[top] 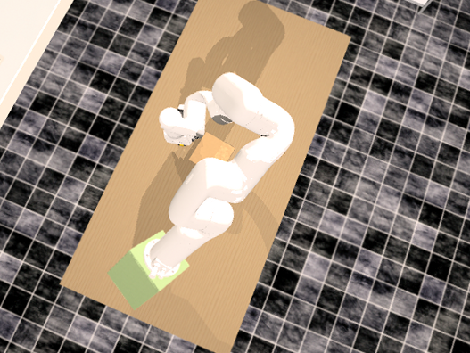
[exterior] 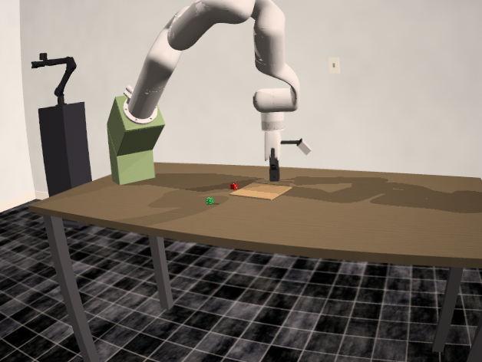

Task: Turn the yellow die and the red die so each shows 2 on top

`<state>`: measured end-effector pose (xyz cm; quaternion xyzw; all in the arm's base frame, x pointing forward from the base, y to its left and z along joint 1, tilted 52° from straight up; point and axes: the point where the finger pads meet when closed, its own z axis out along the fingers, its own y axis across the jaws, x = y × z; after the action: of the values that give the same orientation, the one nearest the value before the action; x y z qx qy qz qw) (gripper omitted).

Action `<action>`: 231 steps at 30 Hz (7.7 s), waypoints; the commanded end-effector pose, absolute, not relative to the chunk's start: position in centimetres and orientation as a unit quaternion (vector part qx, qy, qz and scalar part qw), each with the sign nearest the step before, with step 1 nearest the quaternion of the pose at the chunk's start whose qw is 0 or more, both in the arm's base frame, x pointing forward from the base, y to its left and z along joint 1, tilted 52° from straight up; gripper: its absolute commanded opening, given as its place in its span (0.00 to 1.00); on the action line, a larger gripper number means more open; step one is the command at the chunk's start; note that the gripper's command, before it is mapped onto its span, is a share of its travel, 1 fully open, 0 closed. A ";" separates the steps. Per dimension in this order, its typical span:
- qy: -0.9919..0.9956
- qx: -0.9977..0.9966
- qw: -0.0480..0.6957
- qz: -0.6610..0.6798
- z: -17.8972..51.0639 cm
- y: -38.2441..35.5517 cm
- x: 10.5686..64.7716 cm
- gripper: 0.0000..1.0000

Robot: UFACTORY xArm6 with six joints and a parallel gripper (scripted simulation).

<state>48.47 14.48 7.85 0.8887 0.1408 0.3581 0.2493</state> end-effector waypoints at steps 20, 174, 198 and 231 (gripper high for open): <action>0.141 0.889 0.249 0.359 13.2 17.5 42.4 0.11; 0.280 0.652 0.163 0.686 8.3 14.7 47.0 0.11; 0.280 0.652 0.163 0.686 7.7 14.4 47.7 0.11; 0.280 0.652 0.163 0.686 7.7 14.4 47.7 0.11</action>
<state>47.77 14.31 7.66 0.6519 0.2794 0.6857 0.1635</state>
